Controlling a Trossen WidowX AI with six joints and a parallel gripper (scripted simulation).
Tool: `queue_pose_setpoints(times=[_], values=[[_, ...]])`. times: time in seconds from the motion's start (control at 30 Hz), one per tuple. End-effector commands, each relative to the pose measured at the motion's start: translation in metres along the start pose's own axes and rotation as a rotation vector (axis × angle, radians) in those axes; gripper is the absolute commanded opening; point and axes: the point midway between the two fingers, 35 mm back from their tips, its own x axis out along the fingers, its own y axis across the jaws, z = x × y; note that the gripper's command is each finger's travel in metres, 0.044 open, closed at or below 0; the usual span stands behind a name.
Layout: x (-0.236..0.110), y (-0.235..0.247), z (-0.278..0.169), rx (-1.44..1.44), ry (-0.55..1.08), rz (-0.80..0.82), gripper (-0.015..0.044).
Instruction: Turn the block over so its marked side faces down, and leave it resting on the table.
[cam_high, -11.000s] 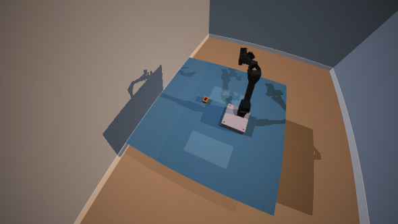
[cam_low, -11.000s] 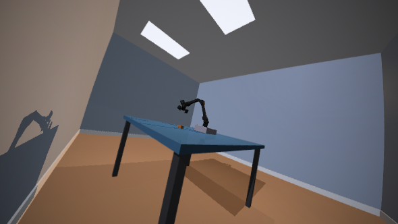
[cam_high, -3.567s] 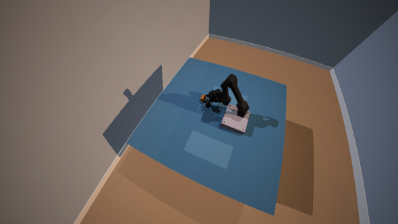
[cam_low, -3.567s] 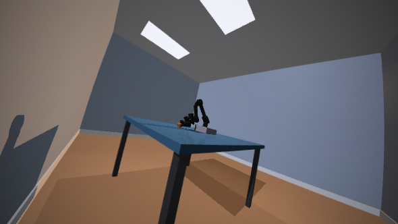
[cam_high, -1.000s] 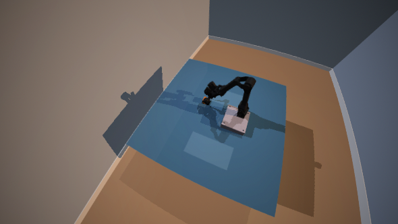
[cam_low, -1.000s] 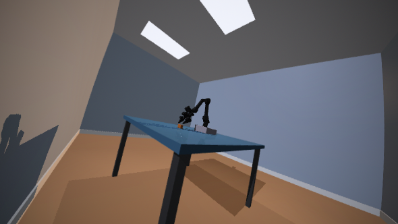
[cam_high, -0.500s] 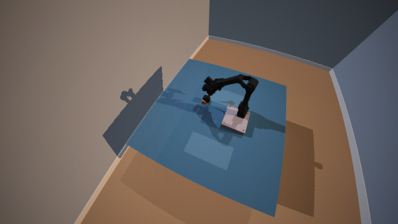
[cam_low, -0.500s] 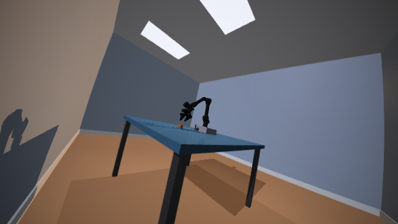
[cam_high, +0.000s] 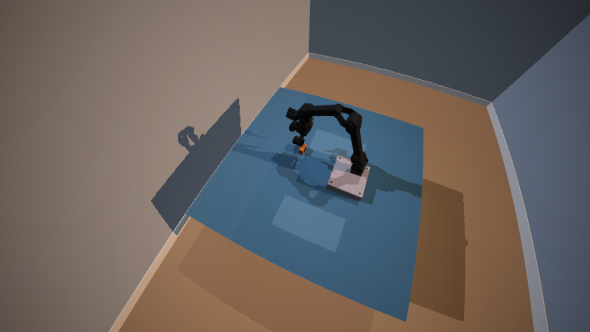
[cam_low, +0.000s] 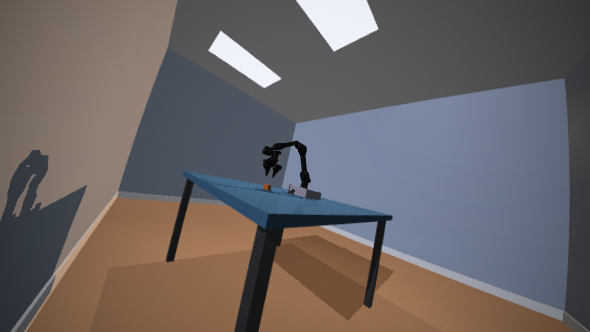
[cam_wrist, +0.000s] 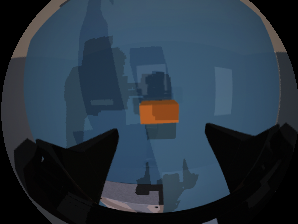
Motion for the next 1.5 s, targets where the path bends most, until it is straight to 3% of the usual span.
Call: queue_pose_setpoints(times=[0.0, 0.2, 1.37, 1.47], values=[[0.000, 0.001, -0.001, -0.003, 0.046, -0.004, 0.0440], [0.035, 0.000, -0.003, -0.003, 0.046, -0.004, 0.0440], [0.082, 0.001, -0.005, -0.003, 0.046, -0.004, 0.0440], [0.082, 0.001, -0.005, -0.003, 0.046, -0.004, 0.0361]])
